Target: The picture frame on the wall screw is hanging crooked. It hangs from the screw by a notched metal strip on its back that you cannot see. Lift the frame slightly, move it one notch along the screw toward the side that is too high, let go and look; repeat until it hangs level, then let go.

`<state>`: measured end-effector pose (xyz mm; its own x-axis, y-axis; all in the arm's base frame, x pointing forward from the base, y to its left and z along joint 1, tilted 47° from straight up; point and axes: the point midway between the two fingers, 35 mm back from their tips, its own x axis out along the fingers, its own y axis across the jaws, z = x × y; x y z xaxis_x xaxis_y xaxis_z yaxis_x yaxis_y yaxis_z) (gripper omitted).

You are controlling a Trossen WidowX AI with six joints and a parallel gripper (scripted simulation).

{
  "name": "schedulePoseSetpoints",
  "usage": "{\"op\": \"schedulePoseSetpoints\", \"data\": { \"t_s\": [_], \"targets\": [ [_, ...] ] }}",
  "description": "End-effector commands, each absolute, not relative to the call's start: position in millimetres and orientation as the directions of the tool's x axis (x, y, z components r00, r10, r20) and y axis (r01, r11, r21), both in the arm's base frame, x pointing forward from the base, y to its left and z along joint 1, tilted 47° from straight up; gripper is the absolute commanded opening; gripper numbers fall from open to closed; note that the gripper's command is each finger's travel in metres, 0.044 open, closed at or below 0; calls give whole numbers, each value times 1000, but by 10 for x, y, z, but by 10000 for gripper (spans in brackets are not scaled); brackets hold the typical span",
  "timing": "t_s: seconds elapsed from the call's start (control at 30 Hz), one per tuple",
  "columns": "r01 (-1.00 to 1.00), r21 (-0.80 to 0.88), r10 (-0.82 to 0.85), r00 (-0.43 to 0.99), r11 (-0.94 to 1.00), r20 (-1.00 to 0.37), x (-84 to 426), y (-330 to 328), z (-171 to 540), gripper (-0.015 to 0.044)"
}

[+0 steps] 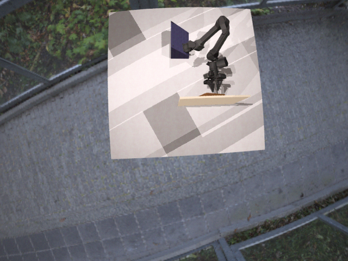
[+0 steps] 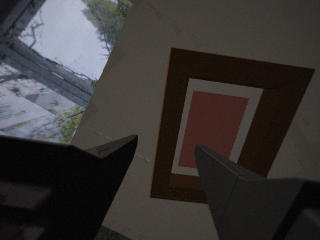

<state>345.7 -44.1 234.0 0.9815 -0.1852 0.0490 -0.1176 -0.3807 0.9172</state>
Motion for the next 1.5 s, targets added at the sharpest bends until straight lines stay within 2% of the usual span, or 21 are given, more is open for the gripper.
{"op": "schedulePoseSetpoints", "data": {
  "t_s": [0.0, 0.57, 1.47],
  "targets": [
    [-116, 918, -180, 982, -379, 50, 3525, -443, 2352, 260],
    [-117, 918, -180, 982, -378, 51, 3786, -492, 2358, 260],
    [-117, 918, -180, 982, -378, 51, 3788, -493, 2358, 260]
  ]
}}
